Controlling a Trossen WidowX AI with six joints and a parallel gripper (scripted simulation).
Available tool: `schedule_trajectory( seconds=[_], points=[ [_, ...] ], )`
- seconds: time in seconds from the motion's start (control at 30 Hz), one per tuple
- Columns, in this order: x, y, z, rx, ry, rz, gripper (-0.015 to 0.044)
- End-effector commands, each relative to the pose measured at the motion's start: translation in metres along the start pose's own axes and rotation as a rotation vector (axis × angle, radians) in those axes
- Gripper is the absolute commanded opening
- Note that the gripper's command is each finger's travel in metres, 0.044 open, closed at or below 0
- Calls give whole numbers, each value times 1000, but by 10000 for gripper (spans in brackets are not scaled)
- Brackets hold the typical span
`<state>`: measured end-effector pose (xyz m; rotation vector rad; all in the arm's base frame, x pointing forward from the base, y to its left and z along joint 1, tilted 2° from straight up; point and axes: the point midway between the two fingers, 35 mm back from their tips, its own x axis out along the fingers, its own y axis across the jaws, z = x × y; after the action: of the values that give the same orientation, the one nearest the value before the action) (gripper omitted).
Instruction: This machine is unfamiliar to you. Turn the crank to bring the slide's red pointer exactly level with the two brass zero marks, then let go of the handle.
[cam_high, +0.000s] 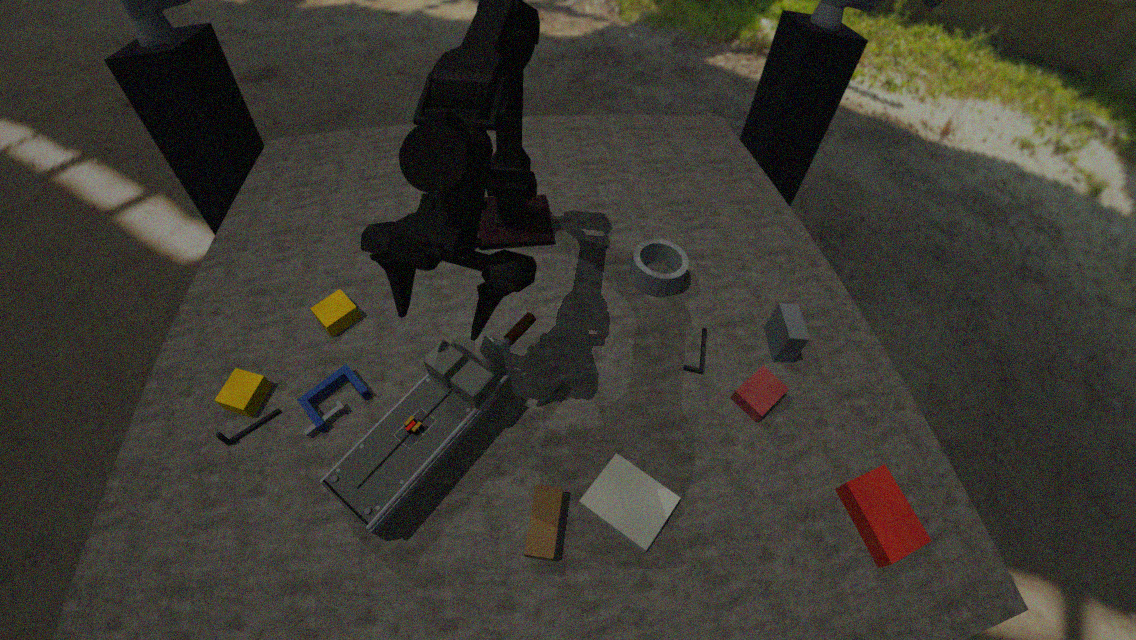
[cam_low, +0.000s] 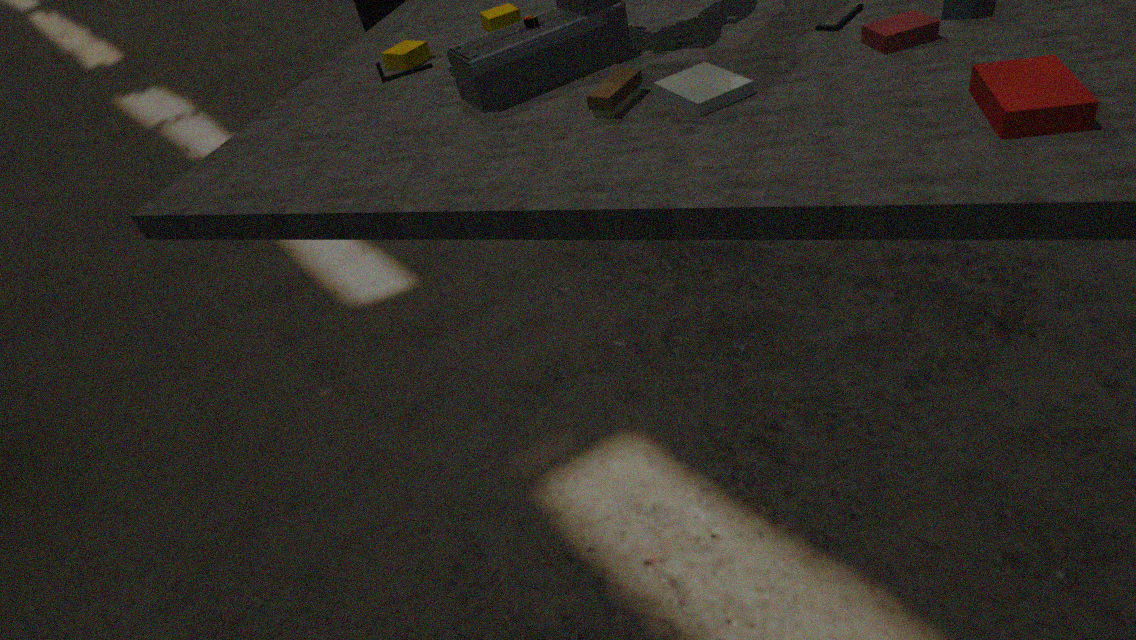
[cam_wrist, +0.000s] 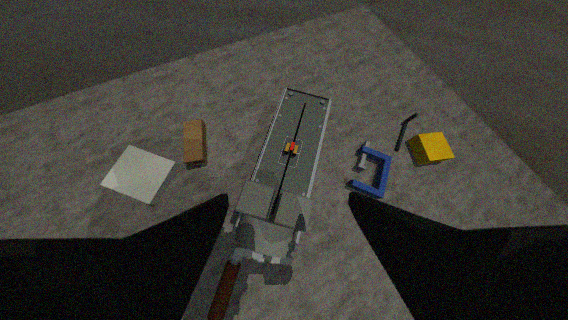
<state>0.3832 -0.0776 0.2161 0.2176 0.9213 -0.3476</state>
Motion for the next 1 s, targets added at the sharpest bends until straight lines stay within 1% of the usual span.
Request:
schedule_trajectory(
  seconds=[0.0, 0.13, 0.23, 0.57, 0.97],
  points=[
    [6, -14, 16, -58, -12, 68, 440],
    [9, -29, 27, -106, -29, 120, 440],
    [12, -29, 25, -106, -29, 121, 440],
    [54, -30, -3, -108, -30, 123, 440],
    [54, -30, -3, -108, -30, 123, 440]
  ],
)
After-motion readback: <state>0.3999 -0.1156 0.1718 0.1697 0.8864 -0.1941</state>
